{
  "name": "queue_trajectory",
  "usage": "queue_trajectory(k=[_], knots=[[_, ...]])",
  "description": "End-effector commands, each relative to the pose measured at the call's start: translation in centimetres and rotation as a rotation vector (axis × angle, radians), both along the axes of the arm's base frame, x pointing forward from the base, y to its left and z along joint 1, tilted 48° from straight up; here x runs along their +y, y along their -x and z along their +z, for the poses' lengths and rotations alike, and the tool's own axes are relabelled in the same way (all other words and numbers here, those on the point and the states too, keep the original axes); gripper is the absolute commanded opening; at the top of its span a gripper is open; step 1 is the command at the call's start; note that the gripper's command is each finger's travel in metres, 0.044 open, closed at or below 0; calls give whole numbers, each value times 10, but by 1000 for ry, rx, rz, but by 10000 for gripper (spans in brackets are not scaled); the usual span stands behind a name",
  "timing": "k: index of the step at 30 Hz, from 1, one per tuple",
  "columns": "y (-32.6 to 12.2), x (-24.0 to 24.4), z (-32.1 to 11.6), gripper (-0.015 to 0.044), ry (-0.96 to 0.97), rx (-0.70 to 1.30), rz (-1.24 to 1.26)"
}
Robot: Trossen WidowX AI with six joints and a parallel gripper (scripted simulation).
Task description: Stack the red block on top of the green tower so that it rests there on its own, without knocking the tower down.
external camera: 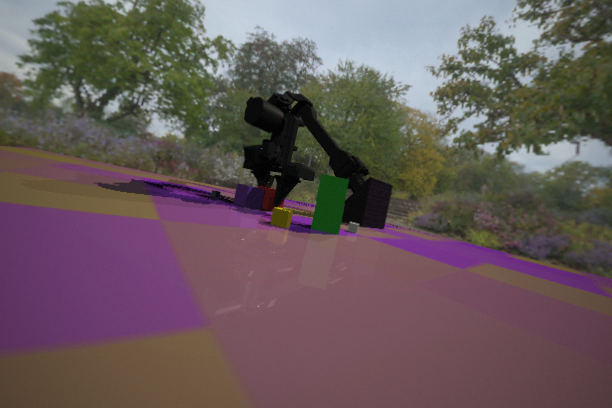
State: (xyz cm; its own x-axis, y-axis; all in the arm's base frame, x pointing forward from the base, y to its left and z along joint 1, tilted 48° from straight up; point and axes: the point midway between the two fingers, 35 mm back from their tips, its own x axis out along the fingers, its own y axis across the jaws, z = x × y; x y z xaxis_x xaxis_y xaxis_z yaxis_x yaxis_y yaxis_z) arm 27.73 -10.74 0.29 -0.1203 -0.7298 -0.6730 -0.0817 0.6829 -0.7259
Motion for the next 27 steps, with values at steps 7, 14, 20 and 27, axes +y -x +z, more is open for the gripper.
queue_trajectory(k=[7,14,20,27], knots=[[-8,32,29,0,-2,-12,3],[-11,55,50,0,-4,-12,3],[-14,75,68,0,-5,-12,3],[-16,85,77,0,-5,-12,3]])
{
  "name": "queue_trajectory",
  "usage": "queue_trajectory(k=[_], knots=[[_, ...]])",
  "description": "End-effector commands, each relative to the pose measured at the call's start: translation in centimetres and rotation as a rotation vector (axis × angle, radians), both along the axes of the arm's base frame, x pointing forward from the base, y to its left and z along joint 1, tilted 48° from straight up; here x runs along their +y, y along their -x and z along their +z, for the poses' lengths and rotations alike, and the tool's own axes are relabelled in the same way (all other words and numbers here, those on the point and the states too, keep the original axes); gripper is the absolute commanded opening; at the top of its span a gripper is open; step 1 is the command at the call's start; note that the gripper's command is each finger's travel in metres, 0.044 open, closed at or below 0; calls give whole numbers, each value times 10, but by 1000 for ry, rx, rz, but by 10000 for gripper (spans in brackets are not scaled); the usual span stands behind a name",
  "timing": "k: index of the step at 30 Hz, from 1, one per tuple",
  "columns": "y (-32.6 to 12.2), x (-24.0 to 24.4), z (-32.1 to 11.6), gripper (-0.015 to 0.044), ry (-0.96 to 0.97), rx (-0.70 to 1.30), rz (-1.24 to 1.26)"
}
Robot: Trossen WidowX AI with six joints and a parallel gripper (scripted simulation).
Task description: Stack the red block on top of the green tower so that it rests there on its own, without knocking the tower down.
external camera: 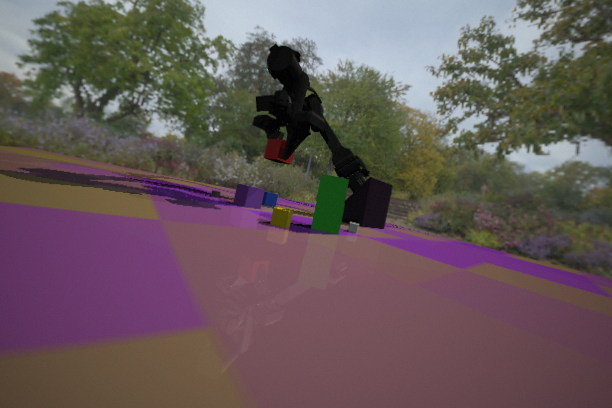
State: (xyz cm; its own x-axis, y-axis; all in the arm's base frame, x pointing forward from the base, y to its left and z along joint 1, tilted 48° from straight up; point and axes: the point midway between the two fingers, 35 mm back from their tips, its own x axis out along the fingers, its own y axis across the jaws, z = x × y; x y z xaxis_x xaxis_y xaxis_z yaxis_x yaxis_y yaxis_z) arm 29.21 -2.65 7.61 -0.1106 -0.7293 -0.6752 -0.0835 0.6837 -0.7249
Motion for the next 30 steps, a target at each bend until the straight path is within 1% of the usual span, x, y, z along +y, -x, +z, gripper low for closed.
queue_trajectory(k=[1,10,21,30], knots=[[-1,4,4,0,-3,-6,-5],[-3,13,-4,0,-10,-10,-6],[-12,60,-49,0,-27,-17,-7],[-11,98,-89,0,-26,-13,-5]])
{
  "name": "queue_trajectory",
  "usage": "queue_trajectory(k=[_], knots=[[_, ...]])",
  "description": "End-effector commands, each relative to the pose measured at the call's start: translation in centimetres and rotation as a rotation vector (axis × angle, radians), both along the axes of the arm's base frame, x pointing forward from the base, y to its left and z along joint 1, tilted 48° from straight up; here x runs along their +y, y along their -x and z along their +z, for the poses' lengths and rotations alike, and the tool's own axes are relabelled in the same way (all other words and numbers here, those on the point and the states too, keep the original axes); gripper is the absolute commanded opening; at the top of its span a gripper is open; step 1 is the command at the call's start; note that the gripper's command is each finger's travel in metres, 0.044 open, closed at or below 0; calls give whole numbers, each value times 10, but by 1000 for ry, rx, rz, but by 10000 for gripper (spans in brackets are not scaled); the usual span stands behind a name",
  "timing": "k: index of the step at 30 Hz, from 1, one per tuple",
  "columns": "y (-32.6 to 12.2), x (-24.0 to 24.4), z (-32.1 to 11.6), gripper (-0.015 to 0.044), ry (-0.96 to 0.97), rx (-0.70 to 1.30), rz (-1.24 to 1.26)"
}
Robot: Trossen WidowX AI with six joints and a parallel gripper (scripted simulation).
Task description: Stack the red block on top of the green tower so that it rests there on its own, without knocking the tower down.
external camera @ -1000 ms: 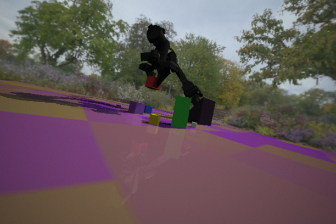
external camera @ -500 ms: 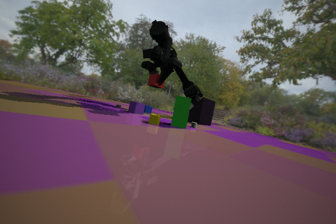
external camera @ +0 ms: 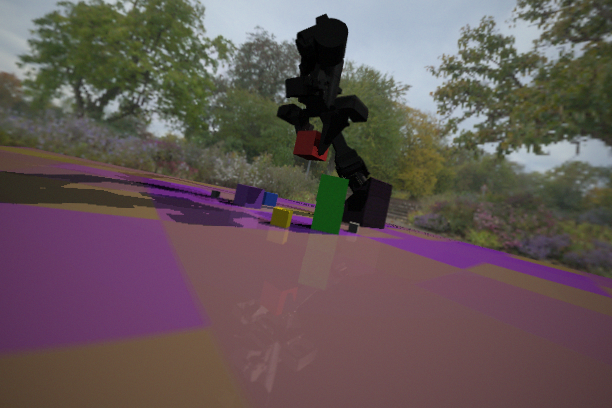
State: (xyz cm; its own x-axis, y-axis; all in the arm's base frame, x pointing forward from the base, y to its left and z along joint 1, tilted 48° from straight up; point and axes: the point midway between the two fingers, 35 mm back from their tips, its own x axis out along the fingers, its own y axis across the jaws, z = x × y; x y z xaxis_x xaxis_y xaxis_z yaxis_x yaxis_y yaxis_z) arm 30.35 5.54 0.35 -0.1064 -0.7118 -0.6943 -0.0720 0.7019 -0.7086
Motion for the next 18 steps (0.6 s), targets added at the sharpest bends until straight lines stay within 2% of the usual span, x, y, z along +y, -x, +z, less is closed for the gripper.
queue_trajectory(k=[1,8,18], knots=[[1,20,-21,0,-1,-2,0],[8,42,-49,0,11,1,0],[8,41,-51,0,12,1,0]])
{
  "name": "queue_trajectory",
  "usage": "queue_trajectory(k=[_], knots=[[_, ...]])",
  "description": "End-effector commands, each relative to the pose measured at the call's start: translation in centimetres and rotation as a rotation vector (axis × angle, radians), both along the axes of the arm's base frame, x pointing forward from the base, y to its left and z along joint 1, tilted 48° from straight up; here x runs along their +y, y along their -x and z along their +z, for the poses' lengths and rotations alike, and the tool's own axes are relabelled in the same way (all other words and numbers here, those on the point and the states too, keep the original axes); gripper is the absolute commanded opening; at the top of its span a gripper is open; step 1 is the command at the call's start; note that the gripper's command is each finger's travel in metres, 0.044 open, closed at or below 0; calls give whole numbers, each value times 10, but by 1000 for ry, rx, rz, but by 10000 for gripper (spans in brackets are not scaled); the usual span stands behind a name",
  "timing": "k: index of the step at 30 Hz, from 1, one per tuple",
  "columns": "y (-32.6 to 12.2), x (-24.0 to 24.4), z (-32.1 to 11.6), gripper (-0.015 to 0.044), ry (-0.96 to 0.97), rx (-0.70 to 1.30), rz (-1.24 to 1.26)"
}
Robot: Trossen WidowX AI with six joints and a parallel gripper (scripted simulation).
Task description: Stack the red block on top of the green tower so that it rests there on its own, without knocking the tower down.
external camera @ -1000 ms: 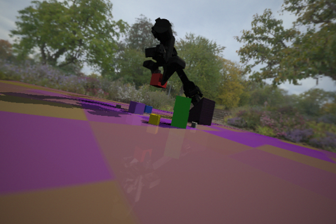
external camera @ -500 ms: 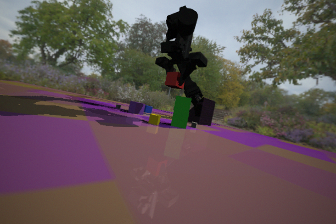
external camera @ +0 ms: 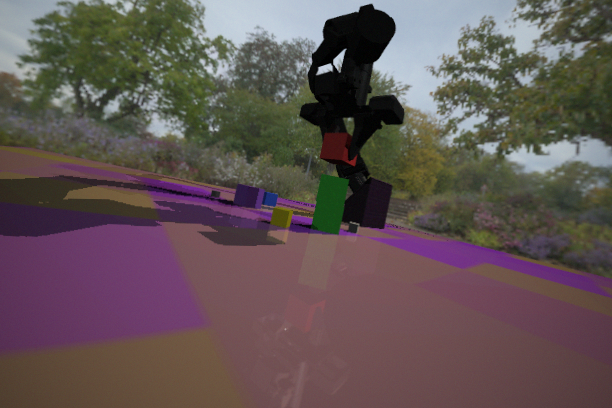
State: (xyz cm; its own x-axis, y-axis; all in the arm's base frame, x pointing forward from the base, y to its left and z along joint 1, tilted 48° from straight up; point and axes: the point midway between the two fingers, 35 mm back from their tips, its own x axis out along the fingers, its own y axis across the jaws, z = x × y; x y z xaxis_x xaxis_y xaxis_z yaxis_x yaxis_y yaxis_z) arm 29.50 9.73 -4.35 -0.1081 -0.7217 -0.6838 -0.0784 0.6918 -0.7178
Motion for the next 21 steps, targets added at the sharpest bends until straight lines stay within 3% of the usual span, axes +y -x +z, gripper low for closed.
queue_trajectory(k=[1,21], knots=[[0,-3,-6,0,-2,-5,-4],[2,-19,-20,0,-1,-5,-4]])
